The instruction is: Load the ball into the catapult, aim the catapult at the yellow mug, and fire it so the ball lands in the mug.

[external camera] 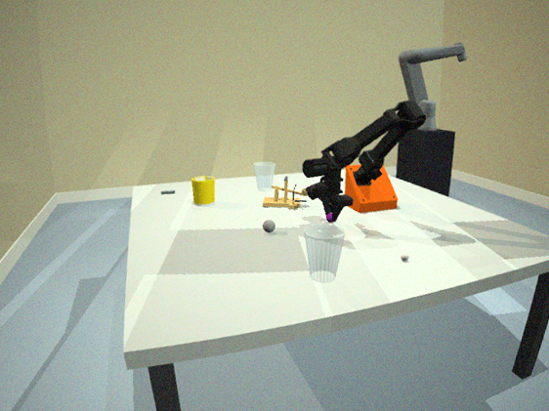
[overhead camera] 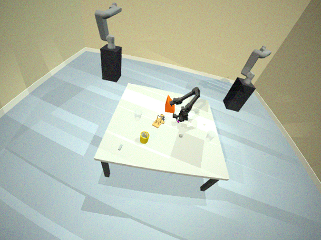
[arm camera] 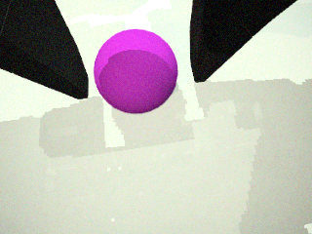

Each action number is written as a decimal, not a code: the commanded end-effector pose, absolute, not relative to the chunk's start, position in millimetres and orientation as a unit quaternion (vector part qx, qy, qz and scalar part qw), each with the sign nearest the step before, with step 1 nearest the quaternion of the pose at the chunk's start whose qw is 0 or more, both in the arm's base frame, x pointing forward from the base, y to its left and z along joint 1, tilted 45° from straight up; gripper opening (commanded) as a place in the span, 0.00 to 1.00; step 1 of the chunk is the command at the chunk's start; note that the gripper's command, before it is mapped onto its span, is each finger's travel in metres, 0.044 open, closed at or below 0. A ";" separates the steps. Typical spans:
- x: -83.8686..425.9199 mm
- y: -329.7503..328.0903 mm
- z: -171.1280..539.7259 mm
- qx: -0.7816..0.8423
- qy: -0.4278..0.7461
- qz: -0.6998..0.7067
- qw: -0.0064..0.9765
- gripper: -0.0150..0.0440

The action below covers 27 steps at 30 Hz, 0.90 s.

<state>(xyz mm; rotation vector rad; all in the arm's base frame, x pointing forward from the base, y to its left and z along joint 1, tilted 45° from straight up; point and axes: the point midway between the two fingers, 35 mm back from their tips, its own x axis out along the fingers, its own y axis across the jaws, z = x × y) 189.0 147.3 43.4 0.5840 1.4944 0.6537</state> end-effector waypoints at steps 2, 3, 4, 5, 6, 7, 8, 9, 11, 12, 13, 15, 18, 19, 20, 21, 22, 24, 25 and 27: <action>188.9 147.3 42.4 0.257 0.658 0.285 0.648 0.47; 188.9 147.3 42.4 0.257 0.658 0.285 0.648 0.46; 188.9 147.3 42.4 0.257 0.658 0.285 0.648 0.45; 188.9 147.3 42.4 0.257 0.658 0.285 0.648 0.44; 188.9 147.3 42.4 0.257 0.658 0.285 0.648 0.43; 188.9 147.3 42.4 0.257 0.658 0.285 0.648 0.42; 188.9 147.3 42.4 0.257 0.658 0.285 0.648 0.37; 189.2 146.8 42.7 0.257 0.658 0.285 0.648 0.33; 191.3 142.2 45.8 0.255 0.658 0.283 0.649 0.25; 192.7 138.7 48.2 0.254 0.658 0.282 0.650 0.25; 194.1 135.1 50.7 0.253 0.659 0.281 0.650 0.25; 196.4 128.0 55.9 0.252 0.659 0.279 0.651 0.25; 199.0 117.2 64.3 0.250 0.660 0.277 0.652 0.25; 199.7 113.7 67.2 0.250 0.660 0.276 0.652 0.25; 200.3 110.2 70.2 0.250 0.660 0.276 0.653 0.25; 200.8 106.8 73.3 0.250 0.660 0.275 0.653 0.25; 201.2 103.3 76.3 0.250 0.660 0.274 0.653 0.25; 201.6 96.6 82.6 0.251 0.660 0.274 0.653 0.25; 201.6 93.2 85.8 0.251 0.660 0.274 0.653 0.25; 201.4 86.6 92.4 0.251 0.660 0.274 0.652 0.25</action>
